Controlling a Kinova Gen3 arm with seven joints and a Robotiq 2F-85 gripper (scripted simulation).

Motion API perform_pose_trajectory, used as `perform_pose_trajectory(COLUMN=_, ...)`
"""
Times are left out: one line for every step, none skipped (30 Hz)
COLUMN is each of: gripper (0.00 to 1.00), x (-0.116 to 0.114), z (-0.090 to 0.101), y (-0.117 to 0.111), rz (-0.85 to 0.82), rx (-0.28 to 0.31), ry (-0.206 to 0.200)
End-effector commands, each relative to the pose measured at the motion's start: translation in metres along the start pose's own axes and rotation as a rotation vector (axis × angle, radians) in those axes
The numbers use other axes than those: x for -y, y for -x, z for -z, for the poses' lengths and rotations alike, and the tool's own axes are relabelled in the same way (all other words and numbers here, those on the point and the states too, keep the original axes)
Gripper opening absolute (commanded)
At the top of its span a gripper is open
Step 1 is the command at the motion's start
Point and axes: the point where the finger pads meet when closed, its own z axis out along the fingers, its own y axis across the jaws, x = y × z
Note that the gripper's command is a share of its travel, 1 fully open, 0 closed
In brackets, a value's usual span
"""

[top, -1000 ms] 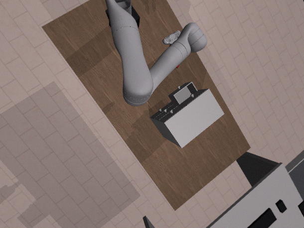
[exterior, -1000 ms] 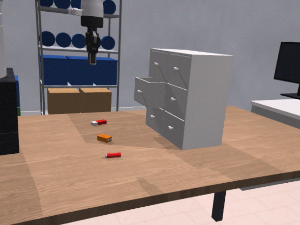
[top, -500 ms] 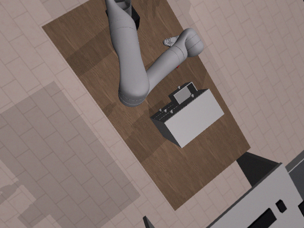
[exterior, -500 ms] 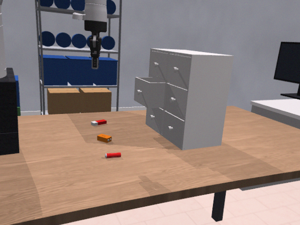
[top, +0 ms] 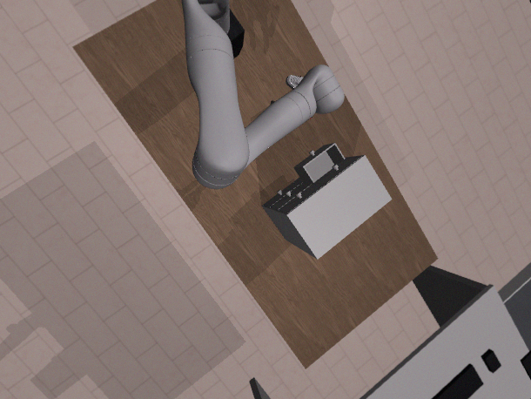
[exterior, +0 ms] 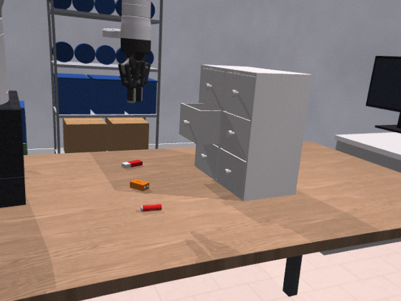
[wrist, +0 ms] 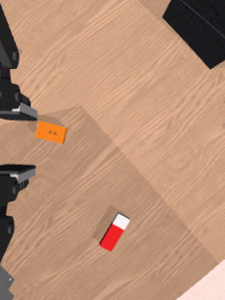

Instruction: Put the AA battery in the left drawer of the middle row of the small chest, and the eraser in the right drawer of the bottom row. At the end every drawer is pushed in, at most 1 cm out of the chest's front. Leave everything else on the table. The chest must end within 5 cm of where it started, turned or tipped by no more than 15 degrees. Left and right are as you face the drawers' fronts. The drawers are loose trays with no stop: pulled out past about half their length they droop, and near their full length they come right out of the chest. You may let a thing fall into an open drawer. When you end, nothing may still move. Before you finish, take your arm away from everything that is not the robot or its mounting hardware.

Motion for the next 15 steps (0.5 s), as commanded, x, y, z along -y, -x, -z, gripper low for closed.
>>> perform_pose_trajectory(gripper=0.33, x=0.005, z=-0.006, y=0.008, rz=-0.089, rx=-0.001, ry=-0.001)
perform_pose_trajectory(gripper=0.33, x=0.006, z=-0.008, y=0.01, rz=-0.131, rx=-0.001, ry=-0.001)
perform_pose_trajectory(gripper=0.33, x=0.007, z=-0.011, y=0.013, rz=-0.173, rx=-0.002, ry=-0.001)
perform_pose_trajectory(gripper=0.33, x=0.009, z=-0.013, y=0.015, rz=-0.215, rx=-0.002, ry=-0.001)
perform_pose_trajectory(gripper=0.33, x=0.01, z=-0.016, y=0.018, rz=-0.258, rx=-0.002, ry=0.0)
perform_pose_trajectory(gripper=0.33, x=0.011, z=-0.019, y=0.021, rz=-0.302, rx=-0.002, ry=0.0)
perform_pose_trajectory(gripper=0.33, x=0.013, z=-0.021, y=0.023, rz=-0.346, rx=-0.003, ry=0.0)
perform_pose_trajectory(gripper=0.33, x=0.015, z=-0.024, y=0.026, rz=-0.391, rx=-0.003, ry=0.0)
perform_pose_trajectory(gripper=0.33, x=0.016, z=-0.027, y=0.029, rz=-0.436, rx=-0.003, ry=0.0)
perform_pose_trajectory(gripper=0.33, x=0.018, z=-0.029, y=0.032, rz=-0.482, rx=-0.003, ry=0.0)
perform_pose_trajectory(gripper=0.33, x=0.02, z=-0.032, y=0.034, rz=-0.528, rx=-0.003, ry=0.001)
perform_pose_trajectory(gripper=0.33, x=0.02, z=-0.032, y=0.034, rz=-0.528, rx=-0.003, ry=0.001)
perform_pose_trajectory(gripper=0.33, x=0.02, z=-0.032, y=0.034, rz=-0.528, rx=-0.003, ry=0.001)
perform_pose_trajectory(gripper=0.33, x=0.022, z=-0.035, y=0.037, rz=-0.574, rx=-0.003, ry=0.001)
perform_pose_trajectory(gripper=0.33, x=0.023, z=-0.038, y=0.04, rz=-0.621, rx=-0.003, ry=0.001)
